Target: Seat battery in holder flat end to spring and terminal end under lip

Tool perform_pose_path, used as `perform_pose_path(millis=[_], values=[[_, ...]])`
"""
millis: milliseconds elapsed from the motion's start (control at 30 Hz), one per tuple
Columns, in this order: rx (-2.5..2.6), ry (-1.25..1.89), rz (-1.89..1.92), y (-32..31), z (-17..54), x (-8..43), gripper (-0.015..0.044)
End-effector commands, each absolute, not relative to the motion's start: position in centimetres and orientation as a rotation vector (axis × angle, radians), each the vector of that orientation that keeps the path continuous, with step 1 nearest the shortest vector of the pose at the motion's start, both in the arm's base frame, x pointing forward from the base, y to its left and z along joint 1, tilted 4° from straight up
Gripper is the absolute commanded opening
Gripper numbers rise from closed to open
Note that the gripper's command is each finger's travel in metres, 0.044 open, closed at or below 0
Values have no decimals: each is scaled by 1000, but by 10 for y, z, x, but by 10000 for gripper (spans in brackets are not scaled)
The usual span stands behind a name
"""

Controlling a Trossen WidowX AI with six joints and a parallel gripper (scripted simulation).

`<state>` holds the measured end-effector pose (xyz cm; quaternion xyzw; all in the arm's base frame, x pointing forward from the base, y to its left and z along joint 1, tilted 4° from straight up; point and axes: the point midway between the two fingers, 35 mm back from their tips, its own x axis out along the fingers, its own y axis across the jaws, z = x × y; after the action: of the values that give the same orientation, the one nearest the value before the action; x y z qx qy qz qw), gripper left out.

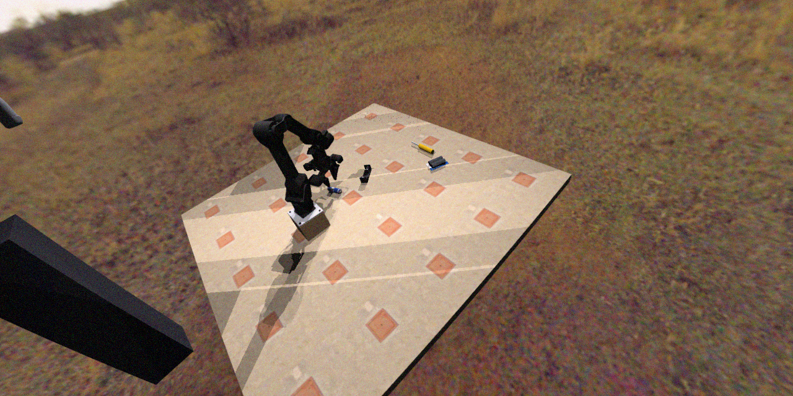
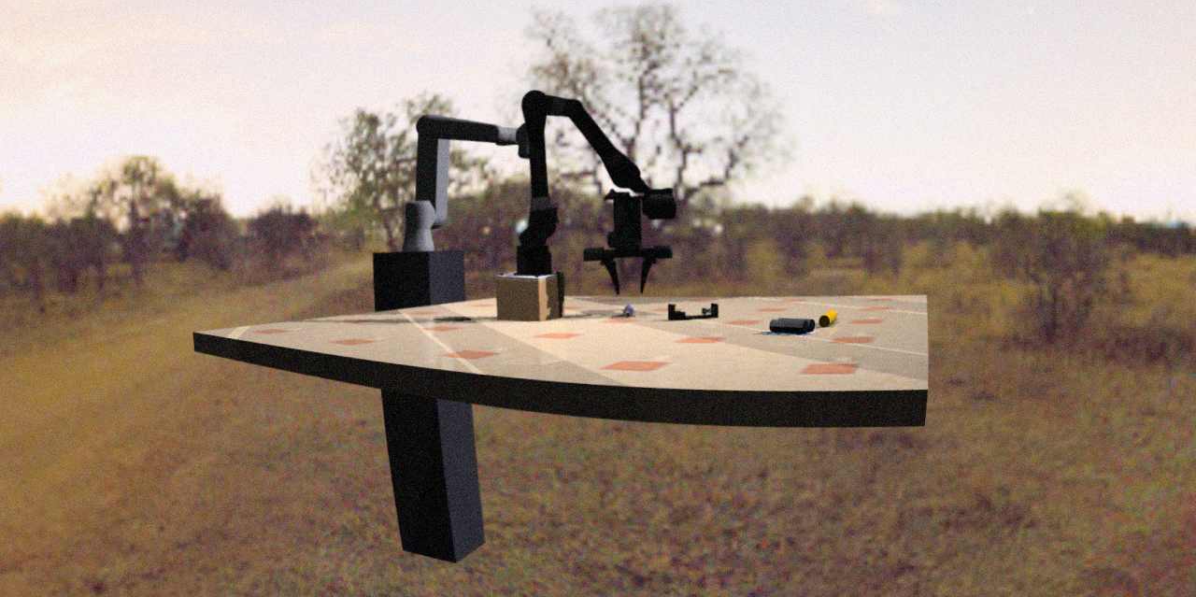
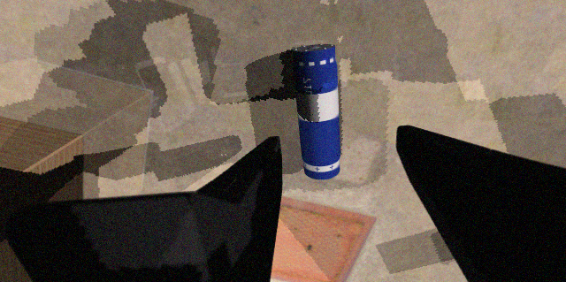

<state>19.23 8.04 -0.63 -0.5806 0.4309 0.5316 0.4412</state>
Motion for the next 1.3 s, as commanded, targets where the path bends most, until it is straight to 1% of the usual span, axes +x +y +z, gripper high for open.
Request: perform_pose_path(millis=[0, 800, 967, 1133, 1267], values=[[-1448, 1083, 1330, 78, -16, 191, 227], [-1448, 1084, 1330, 76, -51, 191, 227], [-1448, 1084, 1330, 76, -51, 191, 96], [-1448, 1084, 1330, 76, -51, 191, 65], [-1448, 1084, 1330, 76, -51, 191, 65]])
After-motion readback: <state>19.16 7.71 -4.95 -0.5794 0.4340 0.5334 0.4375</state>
